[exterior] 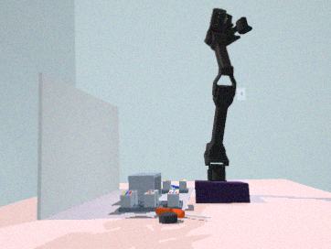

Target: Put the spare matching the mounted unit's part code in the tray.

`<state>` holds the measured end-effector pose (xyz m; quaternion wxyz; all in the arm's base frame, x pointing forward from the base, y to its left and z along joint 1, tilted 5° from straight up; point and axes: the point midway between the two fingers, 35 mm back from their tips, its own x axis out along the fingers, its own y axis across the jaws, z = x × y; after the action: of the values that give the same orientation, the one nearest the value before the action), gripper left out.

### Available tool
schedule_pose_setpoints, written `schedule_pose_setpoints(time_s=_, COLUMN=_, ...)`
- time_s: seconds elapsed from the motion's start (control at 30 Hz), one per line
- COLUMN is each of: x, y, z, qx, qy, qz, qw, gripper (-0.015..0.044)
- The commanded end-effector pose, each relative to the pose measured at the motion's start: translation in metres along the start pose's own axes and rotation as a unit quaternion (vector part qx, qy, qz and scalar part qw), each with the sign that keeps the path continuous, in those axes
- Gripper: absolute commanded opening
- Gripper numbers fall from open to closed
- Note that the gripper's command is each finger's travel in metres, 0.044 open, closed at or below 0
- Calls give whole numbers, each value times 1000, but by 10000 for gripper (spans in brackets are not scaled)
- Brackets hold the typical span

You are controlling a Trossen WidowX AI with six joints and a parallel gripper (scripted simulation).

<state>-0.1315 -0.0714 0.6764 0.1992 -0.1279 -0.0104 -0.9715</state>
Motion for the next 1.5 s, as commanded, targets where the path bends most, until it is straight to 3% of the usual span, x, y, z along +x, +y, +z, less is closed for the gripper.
schedule_pose_setpoints(time_s=0.0, x=0, y=0, z=0, qx=0, qy=0, qz=0, qw=1000, gripper=426)
schedule_pose_setpoints(time_s=0.3, x=2, y=21, z=-1, qx=-7, qy=-4, qz=29, qw=1000, gripper=440)
schedule_pose_setpoints(time_s=0.5, x=-7, y=110, z=-9, qx=-34, qy=-14, qz=157, qw=987, gripper=440)
schedule_pose_setpoints(time_s=0.77, x=-53, y=213, z=-29, qx=-75, qy=-20, qz=321, qw=944, gripper=440)
schedule_pose_setpoints(time_s=0.97, x=-83, y=252, z=-36, qx=-105, qy=-40, qz=386, qw=916, gripper=440)
schedule_pose_setpoints(time_s=1.17, x=-150, y=315, z=-65, qx=-143, qy=-32, qz=504, qw=851, gripper=440)
schedule_pose_setpoints(time_s=1.47, x=-283, y=372, z=-126, qx=-214, qy=3, qz=668, qw=713, gripper=440)
